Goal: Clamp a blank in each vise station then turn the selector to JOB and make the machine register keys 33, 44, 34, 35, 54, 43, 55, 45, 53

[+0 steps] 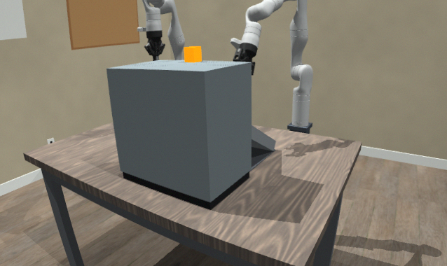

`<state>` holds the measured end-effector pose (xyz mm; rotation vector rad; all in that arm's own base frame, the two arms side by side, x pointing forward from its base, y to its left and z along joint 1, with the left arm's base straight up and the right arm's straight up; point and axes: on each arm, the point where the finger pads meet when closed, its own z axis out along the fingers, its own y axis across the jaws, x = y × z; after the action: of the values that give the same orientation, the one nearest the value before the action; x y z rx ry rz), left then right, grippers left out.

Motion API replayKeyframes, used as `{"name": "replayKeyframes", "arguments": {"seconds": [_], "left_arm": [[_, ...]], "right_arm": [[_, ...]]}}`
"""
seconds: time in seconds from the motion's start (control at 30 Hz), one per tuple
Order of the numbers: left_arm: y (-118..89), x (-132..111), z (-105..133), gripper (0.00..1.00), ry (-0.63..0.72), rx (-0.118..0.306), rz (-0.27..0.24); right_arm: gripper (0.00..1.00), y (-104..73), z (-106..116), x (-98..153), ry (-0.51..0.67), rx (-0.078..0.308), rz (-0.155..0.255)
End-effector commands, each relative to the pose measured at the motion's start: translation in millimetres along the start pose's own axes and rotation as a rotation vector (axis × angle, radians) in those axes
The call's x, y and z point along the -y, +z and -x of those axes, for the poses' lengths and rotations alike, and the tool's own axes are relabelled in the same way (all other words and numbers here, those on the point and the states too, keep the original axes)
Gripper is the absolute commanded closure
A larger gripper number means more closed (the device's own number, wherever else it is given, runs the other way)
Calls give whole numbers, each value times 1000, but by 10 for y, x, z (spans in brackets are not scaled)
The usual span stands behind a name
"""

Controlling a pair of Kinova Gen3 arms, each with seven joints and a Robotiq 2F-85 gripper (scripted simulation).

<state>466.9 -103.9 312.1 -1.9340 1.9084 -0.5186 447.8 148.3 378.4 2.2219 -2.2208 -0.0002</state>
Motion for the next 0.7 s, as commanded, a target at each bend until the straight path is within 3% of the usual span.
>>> {"name": "replayKeyframes", "arguments": {"seconds": [0.0,0.57,0.6,0.67], "left_arm": [[-5,6,-1,2,0,-1,-2],[-5,6,-1,2,0,-1,-2],[-5,6,-1,403,0,-1,-2],[-5,6,-1,403,0,-1,-2]], "right_arm": [[903,-18,1,-13,15,1,-2],[903,-21,1,-16,18,1,-2],[2,-21,1,-16,18,1,-2],[2,-21,1,-16,18,1,-2]]}}
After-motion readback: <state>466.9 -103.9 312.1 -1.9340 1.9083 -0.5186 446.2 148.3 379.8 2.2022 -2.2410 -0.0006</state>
